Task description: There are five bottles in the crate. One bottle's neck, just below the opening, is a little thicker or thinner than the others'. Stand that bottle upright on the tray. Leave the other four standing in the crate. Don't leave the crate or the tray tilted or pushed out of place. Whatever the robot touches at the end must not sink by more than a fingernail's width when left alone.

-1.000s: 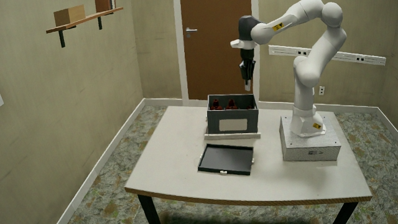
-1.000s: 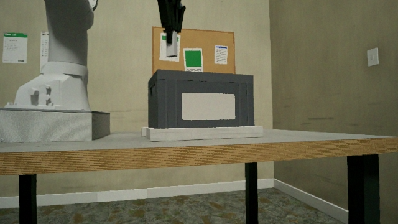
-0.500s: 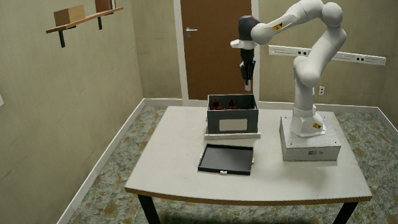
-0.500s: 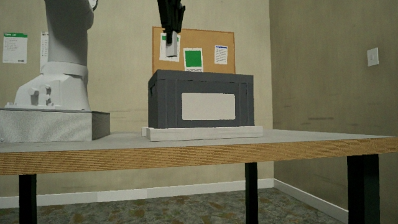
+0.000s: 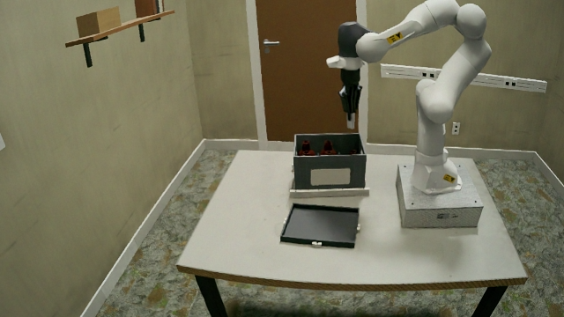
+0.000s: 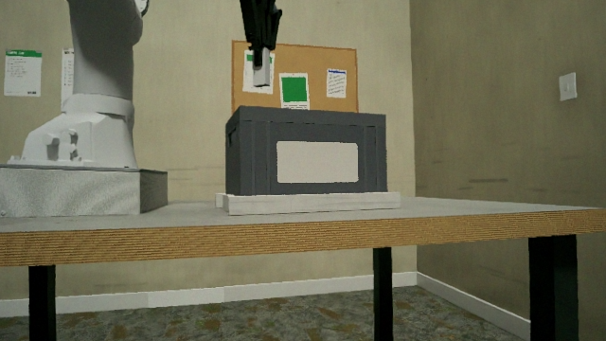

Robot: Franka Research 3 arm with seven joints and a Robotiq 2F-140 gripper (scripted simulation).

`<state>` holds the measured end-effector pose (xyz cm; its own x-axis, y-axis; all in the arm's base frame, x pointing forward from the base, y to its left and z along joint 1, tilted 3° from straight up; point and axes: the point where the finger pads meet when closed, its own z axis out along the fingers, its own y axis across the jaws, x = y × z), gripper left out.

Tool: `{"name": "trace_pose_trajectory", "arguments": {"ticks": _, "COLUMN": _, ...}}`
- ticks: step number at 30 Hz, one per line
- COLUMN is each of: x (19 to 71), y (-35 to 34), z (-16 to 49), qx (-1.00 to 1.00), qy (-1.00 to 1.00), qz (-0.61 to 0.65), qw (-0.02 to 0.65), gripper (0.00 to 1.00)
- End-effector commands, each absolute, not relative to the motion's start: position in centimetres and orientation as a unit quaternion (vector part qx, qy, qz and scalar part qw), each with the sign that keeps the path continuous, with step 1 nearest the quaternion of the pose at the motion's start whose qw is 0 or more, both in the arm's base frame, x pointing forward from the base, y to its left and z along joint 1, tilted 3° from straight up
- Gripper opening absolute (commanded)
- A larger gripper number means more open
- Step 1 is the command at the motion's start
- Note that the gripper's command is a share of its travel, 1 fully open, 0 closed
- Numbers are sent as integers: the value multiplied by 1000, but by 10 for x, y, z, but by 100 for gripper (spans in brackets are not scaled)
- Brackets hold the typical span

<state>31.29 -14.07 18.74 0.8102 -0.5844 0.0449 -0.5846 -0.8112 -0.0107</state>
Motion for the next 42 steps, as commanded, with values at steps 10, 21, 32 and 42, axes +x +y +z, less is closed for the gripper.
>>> {"name": "trace_pose_trajectory", "arguments": {"ticks": 10, "x": 298, "y": -58, "z": 186, "qx": 951, "qy": -309, "qz": 22, "qw": 1, "gripper": 10}}
{"name": "trace_pose_trajectory", "arguments": {"ticks": 21, "x": 298, "y": -58, "z": 186, "qx": 951, "qy": -309, "qz": 22, "qw": 1, "gripper": 44}}
{"name": "trace_pose_trajectory", "arguments": {"ticks": 32, "x": 298, "y": -58, "z": 186, "qx": 951, "qy": -309, "qz": 22, "qw": 1, "gripper": 44}}
{"name": "trace_pose_trajectory", "arguments": {"ticks": 42, "x": 298, "y": -58, "z": 186, "qx": 951, "qy": -309, "qz": 22, "qw": 1, "gripper": 44}}
